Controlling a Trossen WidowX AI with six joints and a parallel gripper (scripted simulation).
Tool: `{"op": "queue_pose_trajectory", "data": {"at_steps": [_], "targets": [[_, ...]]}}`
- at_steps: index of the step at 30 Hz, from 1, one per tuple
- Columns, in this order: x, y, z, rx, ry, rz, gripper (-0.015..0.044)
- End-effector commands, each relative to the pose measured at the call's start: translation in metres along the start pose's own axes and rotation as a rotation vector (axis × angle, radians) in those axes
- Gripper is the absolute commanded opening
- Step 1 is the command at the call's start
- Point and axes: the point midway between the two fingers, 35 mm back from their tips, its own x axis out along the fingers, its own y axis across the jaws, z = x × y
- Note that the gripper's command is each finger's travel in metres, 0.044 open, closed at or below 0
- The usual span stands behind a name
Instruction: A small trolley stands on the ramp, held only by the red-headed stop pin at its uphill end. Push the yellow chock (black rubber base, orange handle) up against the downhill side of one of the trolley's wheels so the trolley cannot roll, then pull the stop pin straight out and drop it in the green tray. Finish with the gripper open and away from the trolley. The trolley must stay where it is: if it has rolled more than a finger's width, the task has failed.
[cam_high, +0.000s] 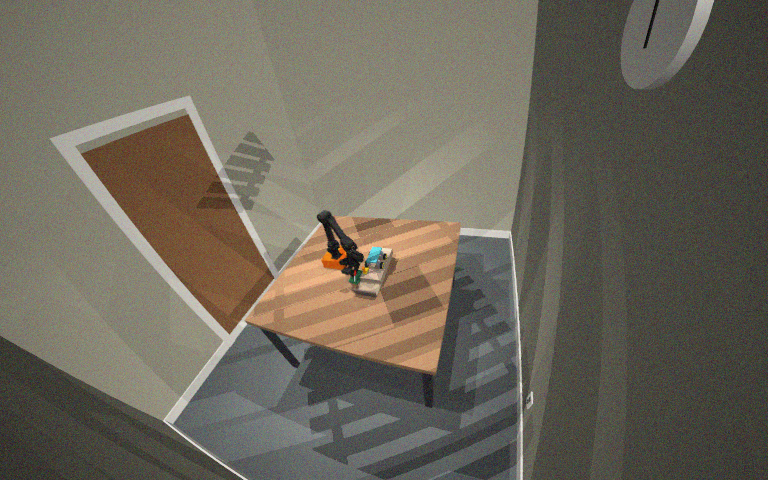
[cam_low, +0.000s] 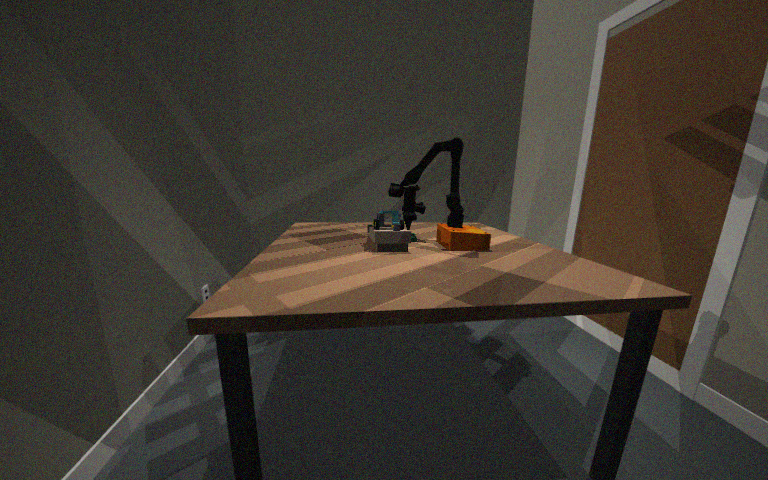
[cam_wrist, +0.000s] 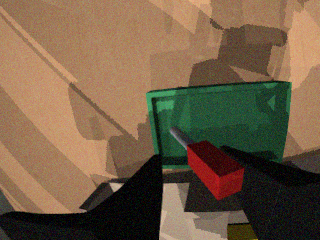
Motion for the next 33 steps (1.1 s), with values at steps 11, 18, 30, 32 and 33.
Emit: {"op": "queue_pose_trajectory", "data": {"at_steps": [11,18,30,32,33], "targets": [[0.002,-0.008,0.0,0.002,-0.004,0.001,0.019],[0.003,-0.012,0.0,0.002,-0.004,0.001,0.019],[0.005,-0.017,-0.001,0.002,-0.004,0.0,0.019],[0.005,-0.018,-0.001,0.002,-0.004,0.0,0.019],[0.005,-0.019,-0.001,0.002,-0.004,0.0,0.019]]}}
